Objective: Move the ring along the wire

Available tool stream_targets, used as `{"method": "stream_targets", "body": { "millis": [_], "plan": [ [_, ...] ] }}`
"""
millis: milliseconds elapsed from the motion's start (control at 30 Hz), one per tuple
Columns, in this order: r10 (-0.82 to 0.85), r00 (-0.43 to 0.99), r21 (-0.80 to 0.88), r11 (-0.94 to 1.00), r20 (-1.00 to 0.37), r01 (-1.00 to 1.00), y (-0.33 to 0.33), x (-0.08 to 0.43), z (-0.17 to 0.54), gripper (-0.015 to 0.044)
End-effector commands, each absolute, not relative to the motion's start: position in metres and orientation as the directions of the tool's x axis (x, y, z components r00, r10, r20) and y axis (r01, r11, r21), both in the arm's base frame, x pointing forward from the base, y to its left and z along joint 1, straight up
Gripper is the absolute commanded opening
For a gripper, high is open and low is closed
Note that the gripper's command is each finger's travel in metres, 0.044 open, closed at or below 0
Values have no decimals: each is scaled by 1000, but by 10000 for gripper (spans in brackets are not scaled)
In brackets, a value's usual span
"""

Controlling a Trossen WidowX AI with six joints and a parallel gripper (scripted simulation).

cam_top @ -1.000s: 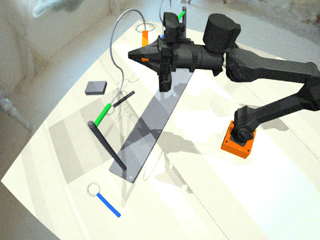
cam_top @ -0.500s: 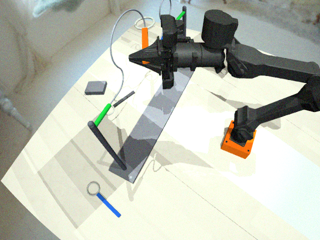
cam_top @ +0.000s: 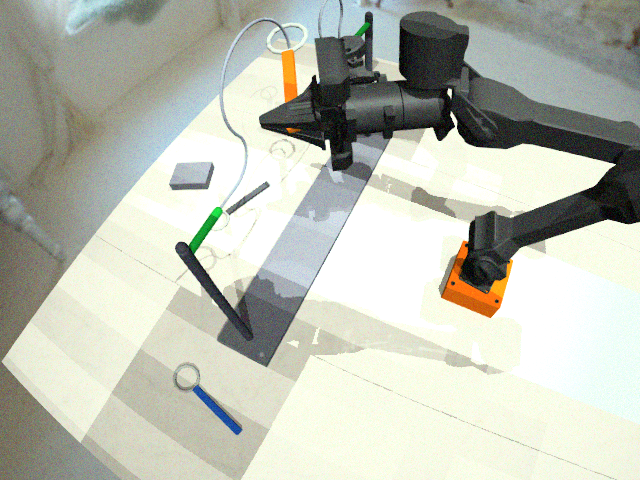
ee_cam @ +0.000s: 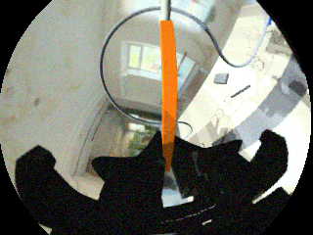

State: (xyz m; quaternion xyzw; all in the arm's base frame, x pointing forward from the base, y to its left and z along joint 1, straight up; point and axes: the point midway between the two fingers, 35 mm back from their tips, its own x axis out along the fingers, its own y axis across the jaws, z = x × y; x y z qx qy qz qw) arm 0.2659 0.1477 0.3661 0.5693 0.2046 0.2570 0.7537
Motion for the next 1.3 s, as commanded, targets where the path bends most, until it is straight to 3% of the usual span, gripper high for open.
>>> {"method": "stream_targets", "body": {
  "millis": [0, 1267],
  "plan": [
    [622, 783, 949, 267, -35, -170, 147, 265, 367, -150],
    [534, 800, 688, 690, -273, -226, 136, 267, 351, -150]
  ]
}}
